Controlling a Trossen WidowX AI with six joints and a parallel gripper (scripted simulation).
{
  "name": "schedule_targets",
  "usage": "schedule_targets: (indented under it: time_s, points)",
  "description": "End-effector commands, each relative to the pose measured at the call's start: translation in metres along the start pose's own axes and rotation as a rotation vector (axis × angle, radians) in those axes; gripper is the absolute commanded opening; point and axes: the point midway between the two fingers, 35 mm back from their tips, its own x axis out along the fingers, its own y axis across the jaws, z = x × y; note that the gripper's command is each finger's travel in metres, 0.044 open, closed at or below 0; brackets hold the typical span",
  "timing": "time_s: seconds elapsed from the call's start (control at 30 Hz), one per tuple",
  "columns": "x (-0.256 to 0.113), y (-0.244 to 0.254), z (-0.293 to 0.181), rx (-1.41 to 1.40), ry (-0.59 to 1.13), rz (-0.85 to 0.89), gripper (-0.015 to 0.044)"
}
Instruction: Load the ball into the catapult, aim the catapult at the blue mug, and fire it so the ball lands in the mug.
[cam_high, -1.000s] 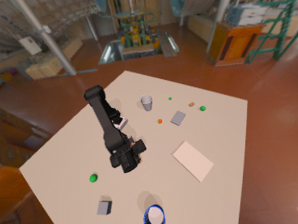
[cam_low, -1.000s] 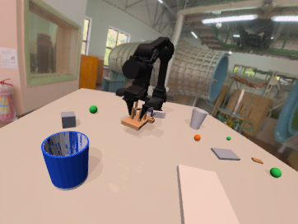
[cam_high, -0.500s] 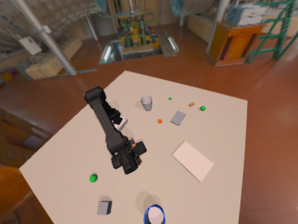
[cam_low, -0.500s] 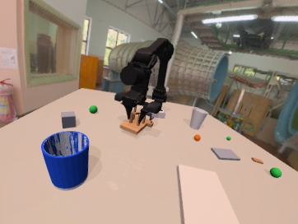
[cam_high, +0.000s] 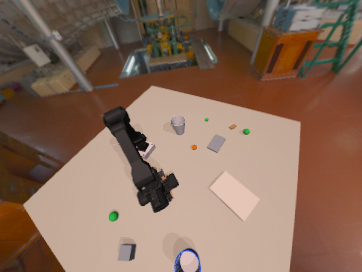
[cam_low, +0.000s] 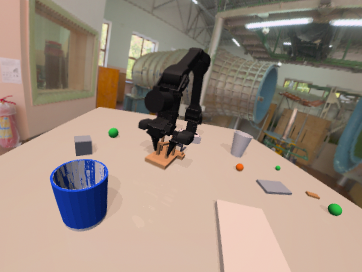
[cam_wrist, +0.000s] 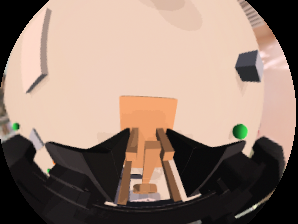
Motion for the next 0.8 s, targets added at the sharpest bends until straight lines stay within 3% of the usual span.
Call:
schedule_targets:
  time_s: [0.0,0.13,0.63,0.7,0.77]
  points:
    - [-0.001,0.0,0.0,0.0,-0.001,0.0,0.0]
    - [-0.001,0.0,0.0,0.0,-0.001,0.0,0.0]
    - [-0.004,0.0,0.001,0.0,-0.001,0.0,0.0394]
    - [-0.025,0.0,0.003,0.0,-0.001,0.0,0.044]
    - [-0.059,0.0,0.004,0.0,-0.001,0.001,0.044]
